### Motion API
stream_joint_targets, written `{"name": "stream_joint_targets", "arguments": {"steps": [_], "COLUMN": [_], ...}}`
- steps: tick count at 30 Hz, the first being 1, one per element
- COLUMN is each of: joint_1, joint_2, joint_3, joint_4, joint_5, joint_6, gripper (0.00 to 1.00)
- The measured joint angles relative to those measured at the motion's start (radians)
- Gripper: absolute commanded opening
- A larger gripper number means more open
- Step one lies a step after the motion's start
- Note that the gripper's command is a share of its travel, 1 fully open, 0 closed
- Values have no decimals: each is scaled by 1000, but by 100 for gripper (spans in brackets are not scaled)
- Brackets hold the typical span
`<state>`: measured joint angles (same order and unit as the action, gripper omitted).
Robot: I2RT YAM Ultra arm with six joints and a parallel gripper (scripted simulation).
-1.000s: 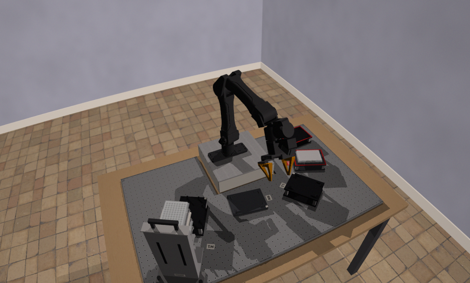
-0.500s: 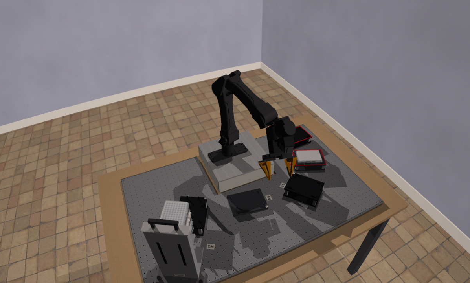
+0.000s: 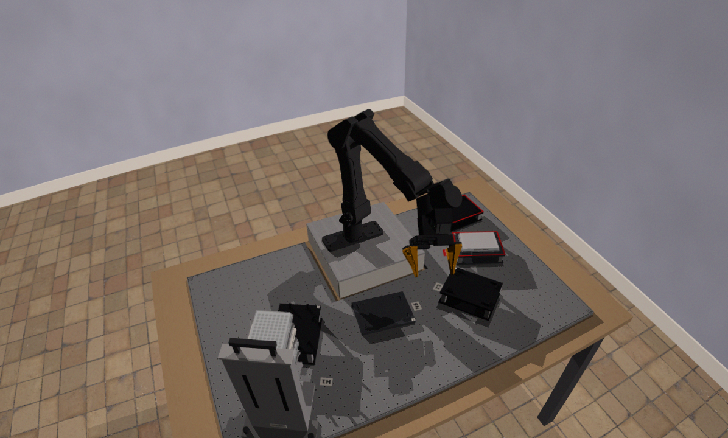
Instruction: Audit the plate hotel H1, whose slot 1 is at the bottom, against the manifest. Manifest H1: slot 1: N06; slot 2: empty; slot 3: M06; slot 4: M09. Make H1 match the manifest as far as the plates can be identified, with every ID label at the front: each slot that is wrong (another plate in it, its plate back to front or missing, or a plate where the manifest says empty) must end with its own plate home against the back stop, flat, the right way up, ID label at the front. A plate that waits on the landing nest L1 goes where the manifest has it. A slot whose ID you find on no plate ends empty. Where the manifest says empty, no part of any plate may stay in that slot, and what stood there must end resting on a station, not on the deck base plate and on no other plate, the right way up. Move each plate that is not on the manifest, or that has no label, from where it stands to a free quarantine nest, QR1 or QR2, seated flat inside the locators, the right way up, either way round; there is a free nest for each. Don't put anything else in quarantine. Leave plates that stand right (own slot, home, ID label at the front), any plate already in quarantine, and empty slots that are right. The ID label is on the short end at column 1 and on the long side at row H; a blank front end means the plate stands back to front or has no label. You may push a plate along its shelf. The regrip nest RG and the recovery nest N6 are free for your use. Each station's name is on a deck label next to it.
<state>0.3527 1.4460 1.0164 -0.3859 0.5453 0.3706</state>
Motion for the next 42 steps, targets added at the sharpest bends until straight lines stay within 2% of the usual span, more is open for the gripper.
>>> {"name": "stream_joint_targets", "arguments": {"steps": [14,18,27,42], "joint_1": [58,44,-43,-202], "joint_2": [31,24,-34,-122], "joint_3": [-21,-45,-106,-194], "joint_4": [82,101,136,211], "joint_5": [161,174,150,37], "joint_6": [184,200,161,43], "gripper": [100,100,100,100]}}
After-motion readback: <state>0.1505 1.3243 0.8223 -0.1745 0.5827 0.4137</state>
